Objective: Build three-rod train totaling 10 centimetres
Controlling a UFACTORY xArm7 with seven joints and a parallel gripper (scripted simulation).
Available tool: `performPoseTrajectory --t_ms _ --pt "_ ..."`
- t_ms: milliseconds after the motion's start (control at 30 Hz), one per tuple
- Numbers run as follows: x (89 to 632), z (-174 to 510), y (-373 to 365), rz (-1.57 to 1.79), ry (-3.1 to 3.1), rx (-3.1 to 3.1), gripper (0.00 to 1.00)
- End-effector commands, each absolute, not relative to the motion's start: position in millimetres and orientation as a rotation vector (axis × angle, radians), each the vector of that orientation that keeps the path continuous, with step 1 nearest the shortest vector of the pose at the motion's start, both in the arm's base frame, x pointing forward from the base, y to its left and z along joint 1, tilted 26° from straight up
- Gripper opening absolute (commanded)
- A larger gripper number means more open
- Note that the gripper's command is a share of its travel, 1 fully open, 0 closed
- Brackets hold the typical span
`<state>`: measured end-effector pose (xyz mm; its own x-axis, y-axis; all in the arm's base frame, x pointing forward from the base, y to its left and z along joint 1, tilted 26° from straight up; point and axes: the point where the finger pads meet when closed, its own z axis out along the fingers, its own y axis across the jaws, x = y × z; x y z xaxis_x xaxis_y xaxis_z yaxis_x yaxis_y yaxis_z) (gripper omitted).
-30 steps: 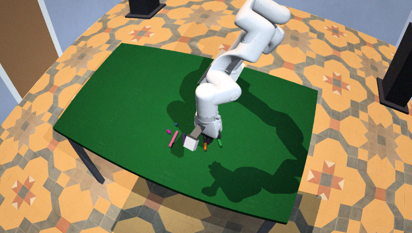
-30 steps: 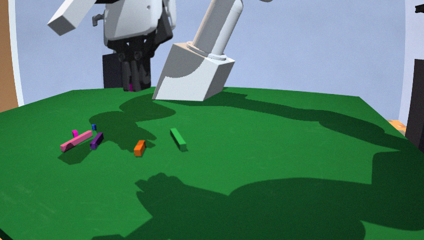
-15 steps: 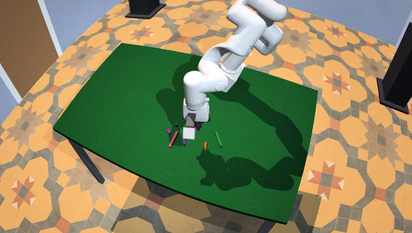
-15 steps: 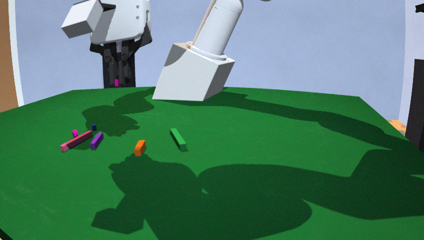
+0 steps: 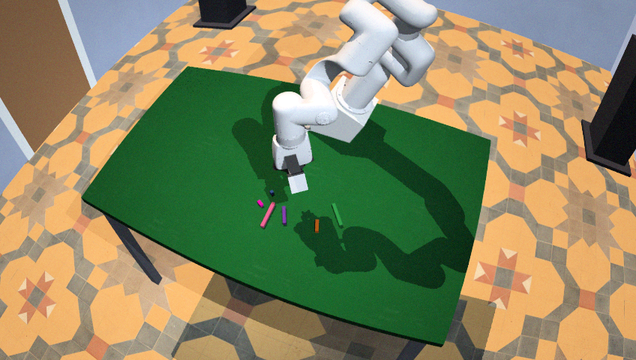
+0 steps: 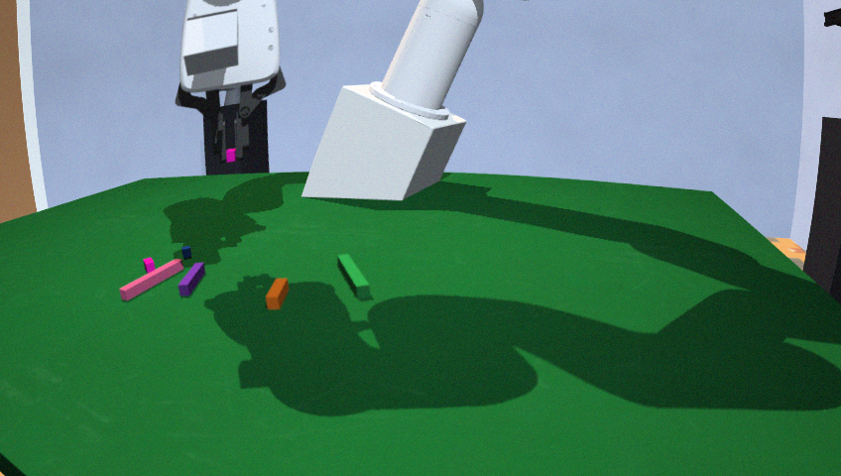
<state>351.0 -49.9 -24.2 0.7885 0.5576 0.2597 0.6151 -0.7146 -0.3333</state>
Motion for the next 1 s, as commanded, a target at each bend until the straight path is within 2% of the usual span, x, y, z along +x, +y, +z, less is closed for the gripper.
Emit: performPoseTrajectory --t_ms 0,967 --pt "336 -30 -63 -0.282 -1.042 -2.511 0.04" --pt "333 -43 -58 -0.288 -1.069 -2.501 0.04"
